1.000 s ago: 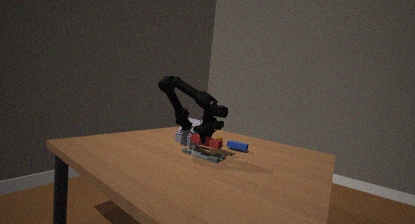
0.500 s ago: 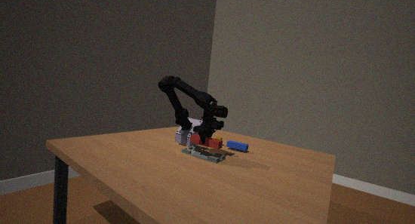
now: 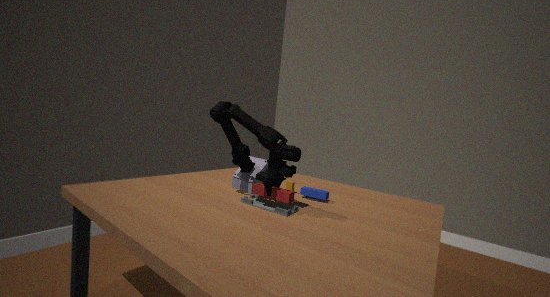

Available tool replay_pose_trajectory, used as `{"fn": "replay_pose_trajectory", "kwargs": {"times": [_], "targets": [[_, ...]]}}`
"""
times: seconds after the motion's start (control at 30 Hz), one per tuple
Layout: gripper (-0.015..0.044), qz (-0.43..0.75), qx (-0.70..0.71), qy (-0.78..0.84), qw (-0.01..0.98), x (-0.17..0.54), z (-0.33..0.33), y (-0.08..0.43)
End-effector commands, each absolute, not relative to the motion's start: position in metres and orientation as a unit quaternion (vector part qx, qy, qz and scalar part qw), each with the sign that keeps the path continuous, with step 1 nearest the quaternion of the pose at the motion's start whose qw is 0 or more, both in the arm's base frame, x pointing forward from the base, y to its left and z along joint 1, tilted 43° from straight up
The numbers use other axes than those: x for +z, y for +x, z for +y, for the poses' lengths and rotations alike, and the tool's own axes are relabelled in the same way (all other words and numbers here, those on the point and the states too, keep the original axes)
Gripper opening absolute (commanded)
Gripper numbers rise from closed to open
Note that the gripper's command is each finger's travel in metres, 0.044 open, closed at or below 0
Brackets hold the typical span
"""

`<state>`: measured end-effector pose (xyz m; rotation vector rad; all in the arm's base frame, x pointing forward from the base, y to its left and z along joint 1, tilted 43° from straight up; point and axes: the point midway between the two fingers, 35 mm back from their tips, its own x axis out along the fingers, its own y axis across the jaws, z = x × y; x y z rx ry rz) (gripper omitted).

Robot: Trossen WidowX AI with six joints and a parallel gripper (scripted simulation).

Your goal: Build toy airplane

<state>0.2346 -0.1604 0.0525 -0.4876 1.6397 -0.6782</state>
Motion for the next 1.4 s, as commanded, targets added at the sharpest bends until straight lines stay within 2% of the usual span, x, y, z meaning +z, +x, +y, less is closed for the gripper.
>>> {"fn": "replay_pose_trajectory", "kwargs": {"times": [0.0, 0.33, 0.5, 0.67, 1.17, 1.2, 1.37], "targets": [[0.0195, 0.709, -0.293, -0.215, 0.605, 0.0482, -0.1647, 0.2333], [0.0195, 0.709, -0.294, -0.215, 0.604, 0.0401, -0.1727, 0.2304], [0.0161, 0.709, -0.294, -0.211, 0.605, 0.0414, -0.1714, 0.2306], [0.0030, 0.709, -0.294, -0.211, 0.605, 0.0414, -0.1714, 0.2306], [0.0424, 0.709, -0.294, -0.211, 0.605, 0.0414, -0.1714, 0.2306], [0.0440, 0.709, -0.294, -0.211, 0.605, 0.0414, -0.1714, 0.2306], [0.0440, 0.709, -0.294, -0.211, 0.605, 0.0414, -0.1714, 0.2306]]}}
